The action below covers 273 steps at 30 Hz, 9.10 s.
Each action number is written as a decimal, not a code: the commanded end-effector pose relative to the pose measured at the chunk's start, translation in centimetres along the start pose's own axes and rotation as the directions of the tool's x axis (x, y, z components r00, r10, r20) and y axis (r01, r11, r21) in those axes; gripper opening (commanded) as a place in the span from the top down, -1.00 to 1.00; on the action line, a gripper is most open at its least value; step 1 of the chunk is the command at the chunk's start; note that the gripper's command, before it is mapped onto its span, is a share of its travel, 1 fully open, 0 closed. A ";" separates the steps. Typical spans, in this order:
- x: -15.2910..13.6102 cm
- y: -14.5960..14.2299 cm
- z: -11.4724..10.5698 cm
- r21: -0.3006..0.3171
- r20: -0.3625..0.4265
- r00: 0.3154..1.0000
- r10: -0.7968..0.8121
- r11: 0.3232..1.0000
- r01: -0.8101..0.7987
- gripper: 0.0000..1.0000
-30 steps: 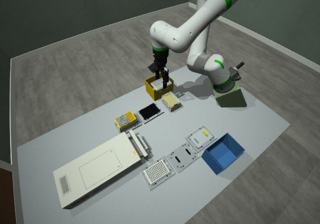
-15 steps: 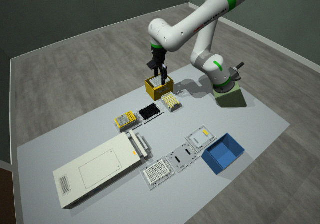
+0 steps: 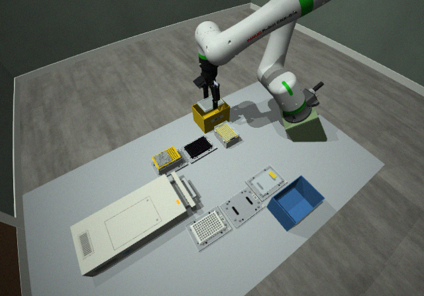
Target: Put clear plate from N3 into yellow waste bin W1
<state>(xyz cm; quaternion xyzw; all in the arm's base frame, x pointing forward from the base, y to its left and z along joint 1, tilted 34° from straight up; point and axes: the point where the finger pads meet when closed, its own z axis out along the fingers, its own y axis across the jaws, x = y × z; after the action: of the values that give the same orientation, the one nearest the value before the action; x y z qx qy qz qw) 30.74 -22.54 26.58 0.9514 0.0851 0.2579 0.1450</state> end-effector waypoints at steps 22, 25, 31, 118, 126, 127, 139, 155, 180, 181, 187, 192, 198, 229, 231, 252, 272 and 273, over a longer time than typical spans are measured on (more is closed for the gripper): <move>0.0 0.1 1.0 0.003 -0.001 1.000 -0.001 1.000 0.001 0.80; 0.0 0.1 1.4 0.003 -0.001 1.000 -0.001 1.000 0.001 0.80; 0.0 0.1 2.0 0.003 -0.001 1.000 -0.001 1.000 0.001 0.80; 0.0 0.1 1.7 0.003 -0.001 1.000 -0.001 1.000 0.001 -0.40; 0.0 0.1 0.6 0.003 -0.001 1.000 -0.001 1.000 0.001 -0.40; 0.0 0.1 0.5 0.003 -0.001 1.000 -0.001 1.000 0.001 -0.40; 0.2 -0.3 -0.1 0.003 -0.001 1.000 -0.001 1.000 0.001 -0.40; 2.1 -5.3 -1.6 0.003 -0.001 1.000 0.000 1.000 0.000 -0.40; 5.2 -13.2 -3.9 0.004 -0.001 1.000 0.000 1.000 0.000 -0.40; 5.2 -13.2 -3.9 0.004 -0.001 1.000 0.000 1.000 0.000 -0.40; 6.1 -15.4 -4.6 0.004 -0.001 1.000 0.000 1.000 0.000 -0.40; 6.8 -17.2 -5.1 0.004 -0.001 1.000 0.000 1.000 0.000 -0.40; 7.4 -18.6 -5.5 0.004 -0.001 1.000 0.000 1.000 0.000 -0.40; 11.4 -29.0 -8.6 0.004 -0.001 1.000 0.000 1.000 0.000 -0.40; 11.6 -29.4 -8.7 0.004 -0.001 1.000 0.000 1.000 0.000 -0.40; 12.8 -32.4 -9.6 0.004 -0.001 1.000 0.000 1.000 0.000 -0.40; 12.8 -32.4 -9.6 0.004 -0.001 1.000 0.000 1.000 0.000 -0.40; 12.8 -32.4 -9.6 0.004 -0.001 1.000 0.000 1.000 0.000 -0.40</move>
<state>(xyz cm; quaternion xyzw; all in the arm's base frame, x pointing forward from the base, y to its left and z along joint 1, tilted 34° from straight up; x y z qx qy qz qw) 33.86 13.27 29.99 0.9517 0.0859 0.2577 0.1434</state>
